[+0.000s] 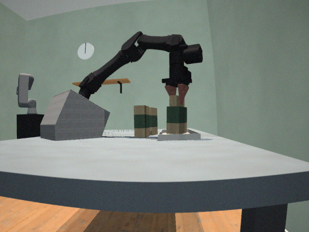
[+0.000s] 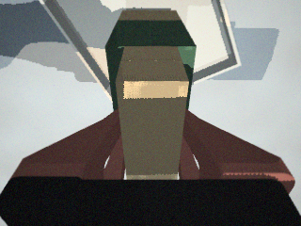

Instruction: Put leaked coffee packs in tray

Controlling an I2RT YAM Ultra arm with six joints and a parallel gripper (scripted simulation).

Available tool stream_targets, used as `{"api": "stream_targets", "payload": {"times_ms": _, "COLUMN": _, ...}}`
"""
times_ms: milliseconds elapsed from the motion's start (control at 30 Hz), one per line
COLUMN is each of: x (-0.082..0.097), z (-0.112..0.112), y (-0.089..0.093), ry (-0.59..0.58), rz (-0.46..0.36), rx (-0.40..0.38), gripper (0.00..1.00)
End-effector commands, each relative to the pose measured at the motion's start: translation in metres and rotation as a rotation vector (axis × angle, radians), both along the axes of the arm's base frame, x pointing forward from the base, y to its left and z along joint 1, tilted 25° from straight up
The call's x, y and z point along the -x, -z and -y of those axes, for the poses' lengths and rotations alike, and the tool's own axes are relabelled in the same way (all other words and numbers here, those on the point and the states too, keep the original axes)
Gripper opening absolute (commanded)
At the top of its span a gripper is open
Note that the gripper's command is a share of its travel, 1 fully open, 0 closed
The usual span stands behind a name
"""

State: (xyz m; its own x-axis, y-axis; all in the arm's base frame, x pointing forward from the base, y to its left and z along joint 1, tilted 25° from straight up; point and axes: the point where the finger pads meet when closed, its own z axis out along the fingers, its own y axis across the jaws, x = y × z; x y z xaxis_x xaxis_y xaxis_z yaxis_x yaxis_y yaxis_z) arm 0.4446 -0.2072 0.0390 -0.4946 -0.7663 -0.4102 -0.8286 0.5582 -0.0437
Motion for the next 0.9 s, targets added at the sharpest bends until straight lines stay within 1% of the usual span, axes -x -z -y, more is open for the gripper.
{"api": "stream_targets", "payload": {"times_ms": 0, "x": -0.006, "z": 0.002, "y": 0.005, "ry": 0.015, "rz": 0.021, "rx": 0.007, "gripper": 0.25}}
{"api": "stream_targets", "payload": {"times_ms": 67, "x": -0.006, "z": 0.002, "y": 0.005, "ry": 0.015, "rz": 0.021, "rx": 0.007, "gripper": 0.25}}
{"api": "stream_targets", "payload": {"times_ms": 100, "x": -0.015, "z": 0.009, "y": -0.011, "ry": 0.018, "rz": 0.067, "rx": 0.036, "gripper": 0.25}}
{"api": "stream_targets", "payload": {"times_ms": 133, "x": -0.01, "z": 0.004, "y": 0.001, "ry": 0.017, "rz": 0.039, "rx": 0.017, "gripper": 0.25}}
{"api": "stream_targets", "payload": {"times_ms": 267, "x": -0.007, "z": 0.002, "y": 0.014, "ry": 0.021, "rz": 0.017, "rx": 0.004, "gripper": 0.25}}
{"api": "stream_targets", "payload": {"times_ms": 300, "x": -0.011, "z": 0.006, "y": 0.009, "ry": 0.022, "rz": 0.035, "rx": 0.015, "gripper": 0.25}}
{"api": "stream_targets", "payload": {"times_ms": 333, "x": -0.013, "z": 0.007, "y": 0.003, "ry": 0.022, "rz": 0.048, "rx": 0.024, "gripper": 0.25}}
{"api": "stream_targets", "payload": {"times_ms": 400, "x": -0.014, "z": 0.007, "y": -0.002, "ry": 0.021, "rz": 0.058, "rx": 0.029, "gripper": 0.25}}
{"api": "stream_targets", "payload": {"times_ms": 533, "x": -0.01, "z": 0.004, "y": -0.002, "ry": 0.02, "rz": 0.043, "rx": 0.019, "gripper": 0.25}}
{"api": "stream_targets", "payload": {"times_ms": 867, "x": -0.01, "z": 0.004, "y": -0.002, "ry": 0.02, "rz": 0.043, "rx": 0.019, "gripper": 0.25}}
